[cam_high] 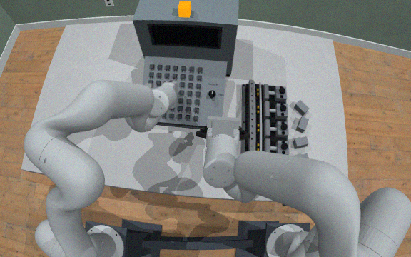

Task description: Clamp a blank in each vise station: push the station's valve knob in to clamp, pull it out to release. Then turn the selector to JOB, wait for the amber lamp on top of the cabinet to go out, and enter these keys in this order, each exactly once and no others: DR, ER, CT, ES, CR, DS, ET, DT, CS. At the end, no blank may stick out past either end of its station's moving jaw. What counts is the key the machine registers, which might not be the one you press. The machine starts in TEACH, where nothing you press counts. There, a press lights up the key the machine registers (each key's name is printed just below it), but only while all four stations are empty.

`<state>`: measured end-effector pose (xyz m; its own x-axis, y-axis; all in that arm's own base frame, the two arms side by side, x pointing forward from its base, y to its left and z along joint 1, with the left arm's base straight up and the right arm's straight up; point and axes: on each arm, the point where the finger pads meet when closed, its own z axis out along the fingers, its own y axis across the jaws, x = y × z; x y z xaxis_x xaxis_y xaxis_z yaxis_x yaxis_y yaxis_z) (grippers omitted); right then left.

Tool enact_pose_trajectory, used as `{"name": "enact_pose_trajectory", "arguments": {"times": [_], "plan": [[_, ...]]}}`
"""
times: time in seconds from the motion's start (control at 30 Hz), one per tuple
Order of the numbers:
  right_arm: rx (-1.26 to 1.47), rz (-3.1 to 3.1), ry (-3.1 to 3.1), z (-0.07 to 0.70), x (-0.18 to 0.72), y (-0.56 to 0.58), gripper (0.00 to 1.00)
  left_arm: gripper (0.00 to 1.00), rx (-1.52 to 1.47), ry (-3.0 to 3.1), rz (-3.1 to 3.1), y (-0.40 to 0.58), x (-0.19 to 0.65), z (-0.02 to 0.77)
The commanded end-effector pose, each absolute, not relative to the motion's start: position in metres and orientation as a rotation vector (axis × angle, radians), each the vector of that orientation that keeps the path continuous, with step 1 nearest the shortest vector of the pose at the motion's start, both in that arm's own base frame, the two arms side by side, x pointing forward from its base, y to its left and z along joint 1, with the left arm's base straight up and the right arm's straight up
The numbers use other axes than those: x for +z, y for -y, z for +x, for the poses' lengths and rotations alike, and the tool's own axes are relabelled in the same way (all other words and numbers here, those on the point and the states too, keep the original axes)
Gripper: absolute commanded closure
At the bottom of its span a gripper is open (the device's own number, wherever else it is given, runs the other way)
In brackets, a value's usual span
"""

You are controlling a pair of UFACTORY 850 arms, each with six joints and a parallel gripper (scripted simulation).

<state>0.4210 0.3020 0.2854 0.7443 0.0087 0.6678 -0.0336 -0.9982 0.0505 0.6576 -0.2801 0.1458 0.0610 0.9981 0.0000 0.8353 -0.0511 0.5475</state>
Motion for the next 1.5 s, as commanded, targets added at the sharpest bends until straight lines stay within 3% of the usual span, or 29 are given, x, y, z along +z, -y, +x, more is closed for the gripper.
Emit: {"name": "enact_pose_trajectory", "arguments": {"times": [0.0,1.47], "plan": [[1.105,2.879,0.021,0.4214,0.2863,-0.3025,0.0,1.0,0.546,-1.826,1.941,0.2804,0.1468,0.6584],[1.105,2.879,0.021,0.4214,0.2863,-0.3025,0.0,1.0,0.546,-1.826,1.941,0.2808,0.1385,0.6638]]}}
